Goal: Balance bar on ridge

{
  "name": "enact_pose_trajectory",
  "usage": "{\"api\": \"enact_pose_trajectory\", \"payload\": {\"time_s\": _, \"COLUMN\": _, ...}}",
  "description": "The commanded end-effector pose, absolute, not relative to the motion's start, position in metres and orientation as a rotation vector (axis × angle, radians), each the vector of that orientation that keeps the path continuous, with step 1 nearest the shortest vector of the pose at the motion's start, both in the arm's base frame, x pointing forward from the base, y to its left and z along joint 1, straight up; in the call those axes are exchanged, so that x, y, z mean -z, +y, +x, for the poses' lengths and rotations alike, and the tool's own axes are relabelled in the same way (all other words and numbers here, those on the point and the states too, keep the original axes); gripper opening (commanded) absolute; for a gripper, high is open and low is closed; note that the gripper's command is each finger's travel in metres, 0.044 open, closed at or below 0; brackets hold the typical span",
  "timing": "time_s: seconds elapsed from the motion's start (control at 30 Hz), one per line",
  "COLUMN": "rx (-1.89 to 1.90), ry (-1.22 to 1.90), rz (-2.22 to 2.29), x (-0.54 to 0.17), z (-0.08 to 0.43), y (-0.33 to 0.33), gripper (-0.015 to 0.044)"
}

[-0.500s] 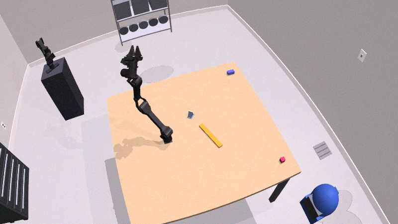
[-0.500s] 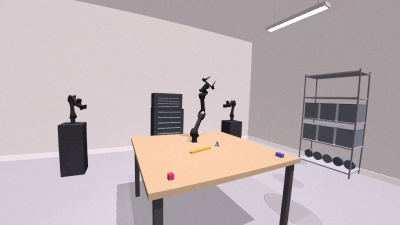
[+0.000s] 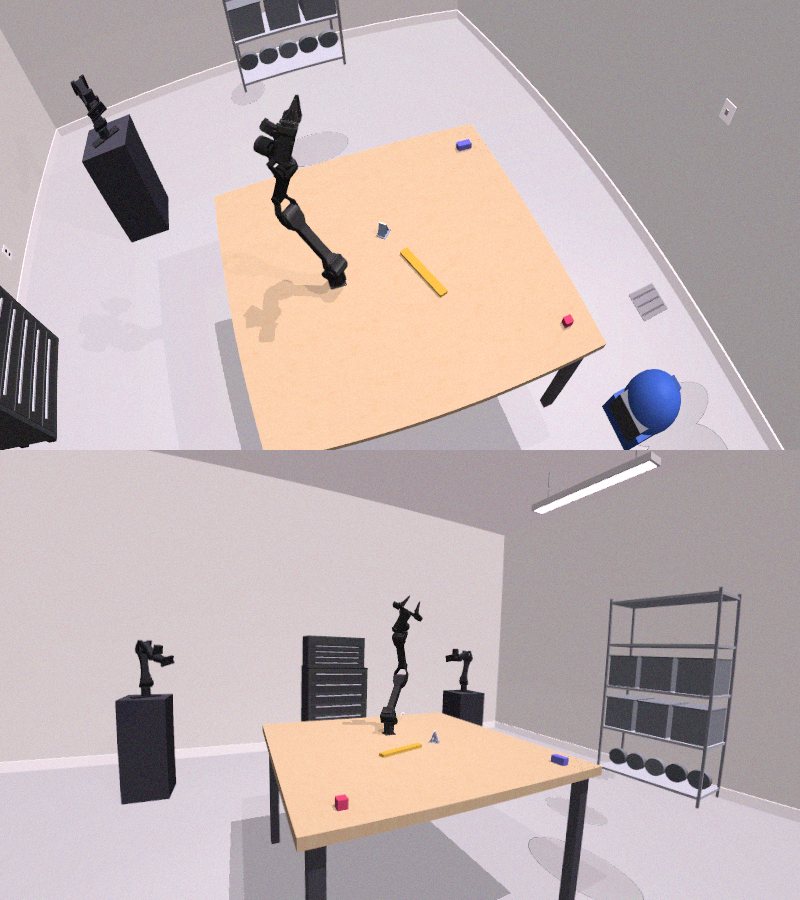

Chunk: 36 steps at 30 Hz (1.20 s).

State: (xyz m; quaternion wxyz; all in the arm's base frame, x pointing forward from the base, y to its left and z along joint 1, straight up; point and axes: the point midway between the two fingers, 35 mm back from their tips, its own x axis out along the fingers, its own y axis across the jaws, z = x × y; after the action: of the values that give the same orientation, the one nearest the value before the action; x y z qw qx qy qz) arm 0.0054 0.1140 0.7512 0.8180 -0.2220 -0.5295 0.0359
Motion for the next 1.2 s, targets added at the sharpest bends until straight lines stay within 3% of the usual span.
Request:
{"api": "enact_pose_trajectory", "payload": {"time_s": 0.0, "rx": -0.04, "ry": -1.035, "rz": -0.279, "x": -0.752, "z": 0.049, "y": 0.055, "gripper": 0.0315}}
{"api": "enact_pose_trajectory", "payload": {"time_s": 0.47, "rx": 0.092, "ry": -0.653, "rz": 0.297, "x": -0.682, "z": 0.201, "y": -0.094, "gripper": 0.0315}}
{"api": "enact_pose_trajectory", "payload": {"time_s": 0.8, "rx": 0.186, "ry": -0.427, "rz": 0.464, "x": -0.612, "z": 0.274, "y": -0.139, "gripper": 0.0315}}
{"api": "enact_pose_trajectory", "payload": {"time_s": 1.17, "rx": 0.342, "ry": -0.007, "rz": 0.765, "x": -0.474, "z": 0.357, "y": -0.174, "gripper": 0.0315}}
